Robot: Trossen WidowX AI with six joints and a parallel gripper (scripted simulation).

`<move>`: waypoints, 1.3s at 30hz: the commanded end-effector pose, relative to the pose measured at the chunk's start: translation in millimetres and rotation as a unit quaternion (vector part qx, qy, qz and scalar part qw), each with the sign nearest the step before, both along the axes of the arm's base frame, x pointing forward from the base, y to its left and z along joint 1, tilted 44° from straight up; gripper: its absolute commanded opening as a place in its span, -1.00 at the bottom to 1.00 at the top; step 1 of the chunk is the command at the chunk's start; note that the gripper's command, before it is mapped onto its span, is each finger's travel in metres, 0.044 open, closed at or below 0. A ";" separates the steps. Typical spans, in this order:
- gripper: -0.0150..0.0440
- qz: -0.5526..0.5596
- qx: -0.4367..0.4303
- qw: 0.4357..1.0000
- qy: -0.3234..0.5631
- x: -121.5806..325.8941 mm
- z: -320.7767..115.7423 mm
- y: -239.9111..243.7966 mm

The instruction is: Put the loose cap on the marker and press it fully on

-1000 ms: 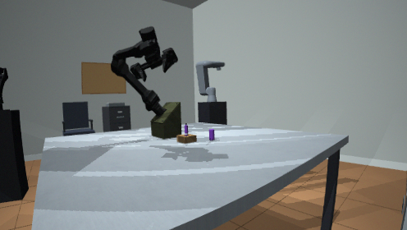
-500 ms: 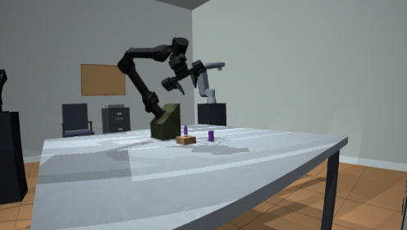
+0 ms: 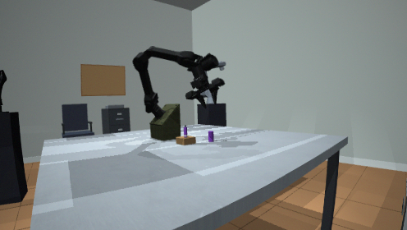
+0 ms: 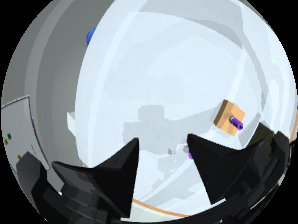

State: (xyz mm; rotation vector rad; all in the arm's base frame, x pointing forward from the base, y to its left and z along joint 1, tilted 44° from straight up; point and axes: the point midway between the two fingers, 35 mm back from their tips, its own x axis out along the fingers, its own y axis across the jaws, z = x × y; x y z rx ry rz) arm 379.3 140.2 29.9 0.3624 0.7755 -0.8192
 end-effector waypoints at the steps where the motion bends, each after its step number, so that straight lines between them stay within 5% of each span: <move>1: 0.33 -0.123 0.012 0.992 0.026 -38.7 -61.7 10.6; 8: 0.33 -0.238 -0.013 0.971 0.023 -78.5 -104.8 11.4; 39: 0.33 -0.240 -0.015 0.970 0.022 -76.0 -142.2 -29.3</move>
